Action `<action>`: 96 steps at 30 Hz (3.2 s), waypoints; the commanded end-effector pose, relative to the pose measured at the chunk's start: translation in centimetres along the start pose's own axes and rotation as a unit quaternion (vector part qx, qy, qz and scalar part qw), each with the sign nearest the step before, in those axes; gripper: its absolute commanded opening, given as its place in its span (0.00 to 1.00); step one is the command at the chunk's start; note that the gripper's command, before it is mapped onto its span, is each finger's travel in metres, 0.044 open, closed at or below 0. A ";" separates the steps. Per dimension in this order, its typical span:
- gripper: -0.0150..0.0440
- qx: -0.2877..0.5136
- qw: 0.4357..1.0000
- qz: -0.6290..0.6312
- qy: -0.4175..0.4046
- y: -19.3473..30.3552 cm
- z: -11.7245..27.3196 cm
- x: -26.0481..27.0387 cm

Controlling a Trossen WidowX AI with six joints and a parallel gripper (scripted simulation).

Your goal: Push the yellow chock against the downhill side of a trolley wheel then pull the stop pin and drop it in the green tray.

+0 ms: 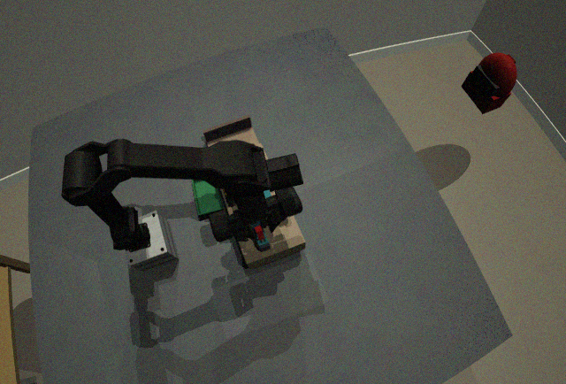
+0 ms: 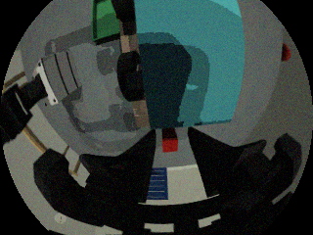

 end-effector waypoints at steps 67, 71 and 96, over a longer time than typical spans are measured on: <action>0.25 0.001 1.000 0.003 -0.006 0.2 1.5 0.4; 0.25 0.000 1.000 0.003 -0.006 0.2 1.7 0.4; 0.25 0.000 1.000 0.003 -0.006 0.5 3.0 0.3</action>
Point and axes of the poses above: the point midway between the two fingers, 35 mm back from their tips, its own z axis back along the fingers, its own x axis across the jaws, y = z × x, the point moved 9 cm from there along z, back along the fingers, and after that the axes turned 1 degree about z, right-handed, at the moved point
